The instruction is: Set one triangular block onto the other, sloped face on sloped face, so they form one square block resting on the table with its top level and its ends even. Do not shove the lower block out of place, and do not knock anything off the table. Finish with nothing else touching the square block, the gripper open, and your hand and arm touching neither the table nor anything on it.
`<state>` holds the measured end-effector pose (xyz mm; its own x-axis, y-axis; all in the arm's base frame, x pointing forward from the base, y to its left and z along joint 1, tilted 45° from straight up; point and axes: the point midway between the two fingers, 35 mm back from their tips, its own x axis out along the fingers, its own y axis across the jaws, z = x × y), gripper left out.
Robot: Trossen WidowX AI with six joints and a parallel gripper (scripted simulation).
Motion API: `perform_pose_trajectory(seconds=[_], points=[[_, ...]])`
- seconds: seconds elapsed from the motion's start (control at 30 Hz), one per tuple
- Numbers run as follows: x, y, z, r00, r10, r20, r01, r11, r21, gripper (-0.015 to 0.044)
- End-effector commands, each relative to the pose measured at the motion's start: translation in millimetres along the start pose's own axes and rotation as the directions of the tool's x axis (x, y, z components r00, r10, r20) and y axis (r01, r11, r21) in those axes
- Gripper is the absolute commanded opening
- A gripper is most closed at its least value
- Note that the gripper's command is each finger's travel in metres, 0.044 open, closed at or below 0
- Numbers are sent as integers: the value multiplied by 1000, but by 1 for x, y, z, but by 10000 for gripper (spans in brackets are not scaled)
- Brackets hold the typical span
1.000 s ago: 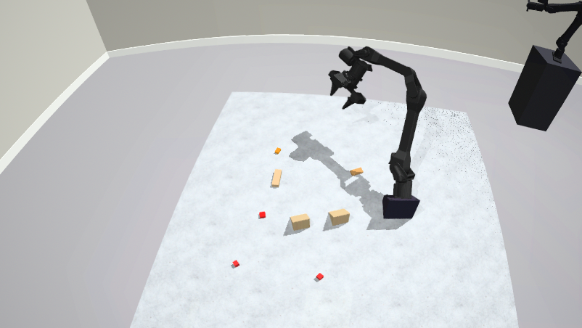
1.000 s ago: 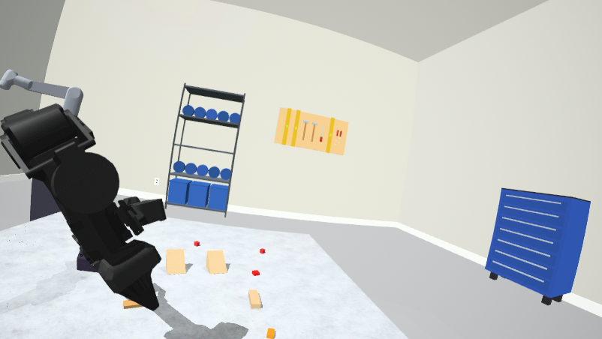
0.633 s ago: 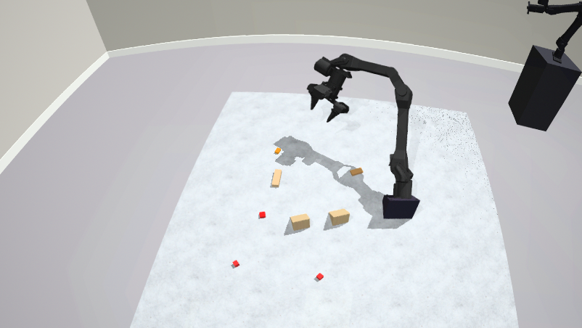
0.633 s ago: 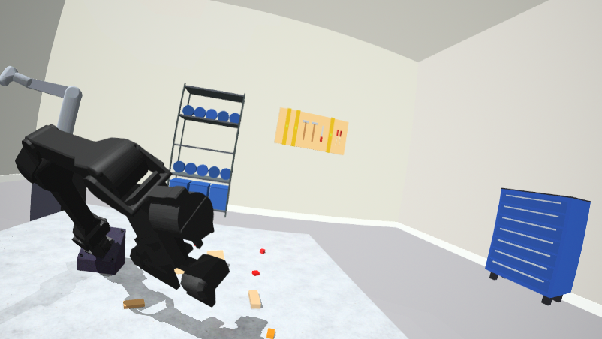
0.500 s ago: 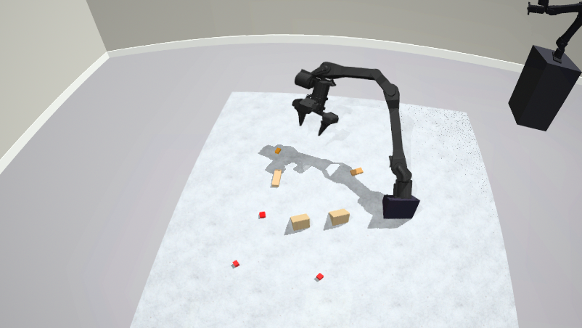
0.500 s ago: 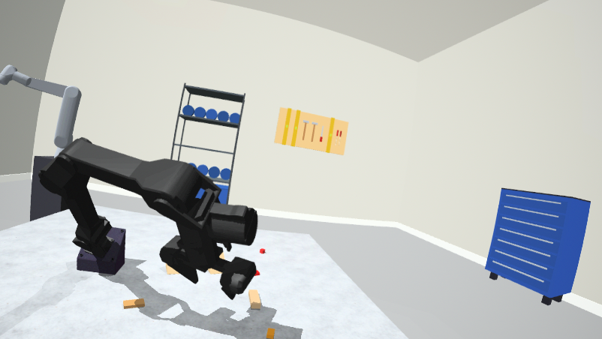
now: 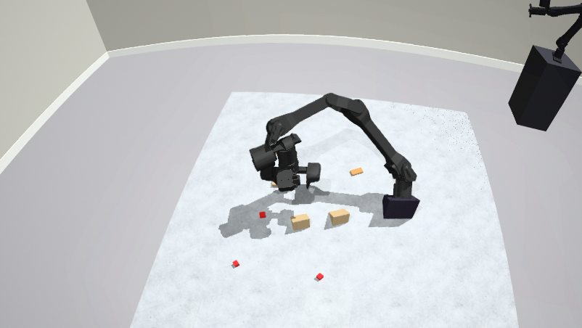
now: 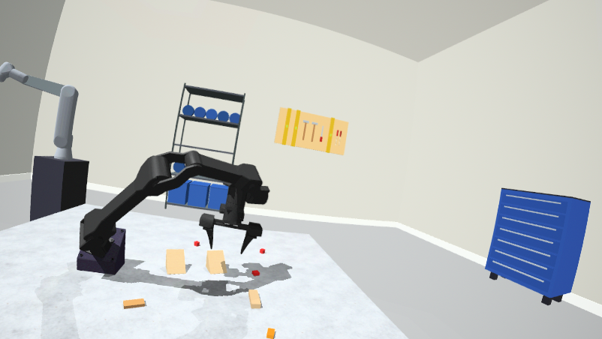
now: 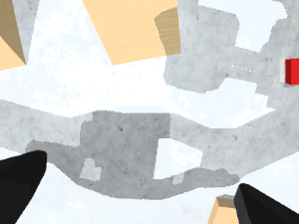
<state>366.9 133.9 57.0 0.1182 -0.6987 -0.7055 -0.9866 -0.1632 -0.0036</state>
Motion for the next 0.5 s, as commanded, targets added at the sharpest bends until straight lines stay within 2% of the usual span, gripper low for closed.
perform_pose_trajectory(seconds=[0.0, 0.17, 0.47], points=[[0, 18, 60, 984, -70, -162, 48, 989, -137, 440], [4, 49, 128, 912, -234, -336, 124, 940, -318, 440], [7, 49, 130, 908, -241, -342, 126, 937, -325, 440]])
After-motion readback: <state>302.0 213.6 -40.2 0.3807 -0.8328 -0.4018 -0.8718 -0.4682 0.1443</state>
